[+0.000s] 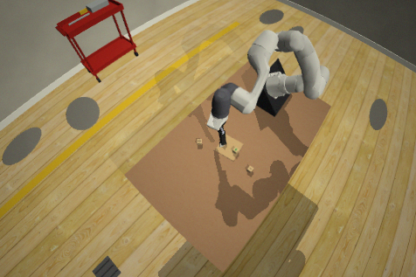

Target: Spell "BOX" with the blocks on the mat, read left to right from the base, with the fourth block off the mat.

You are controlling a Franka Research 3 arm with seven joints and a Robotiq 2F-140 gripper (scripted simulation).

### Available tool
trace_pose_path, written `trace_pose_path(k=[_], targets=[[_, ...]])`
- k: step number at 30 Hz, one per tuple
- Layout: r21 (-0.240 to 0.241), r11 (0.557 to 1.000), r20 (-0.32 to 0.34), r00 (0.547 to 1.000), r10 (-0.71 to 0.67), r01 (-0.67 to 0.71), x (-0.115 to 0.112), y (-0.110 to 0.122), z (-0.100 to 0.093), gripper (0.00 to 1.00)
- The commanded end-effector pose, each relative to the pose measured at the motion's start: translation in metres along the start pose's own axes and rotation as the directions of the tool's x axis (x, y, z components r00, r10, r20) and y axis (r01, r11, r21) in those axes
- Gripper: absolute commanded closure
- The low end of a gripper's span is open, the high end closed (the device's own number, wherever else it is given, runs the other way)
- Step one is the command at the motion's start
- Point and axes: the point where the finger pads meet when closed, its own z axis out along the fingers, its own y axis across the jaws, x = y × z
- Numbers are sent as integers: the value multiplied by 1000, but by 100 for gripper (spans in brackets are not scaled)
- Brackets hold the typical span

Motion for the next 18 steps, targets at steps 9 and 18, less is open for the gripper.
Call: trace_pose_path(k=[9, 18], targets=[[14, 966, -2, 966, 259, -259, 13, 1, -1, 0], [17, 917, 0, 917, 399, -399, 23, 4, -1, 0]])
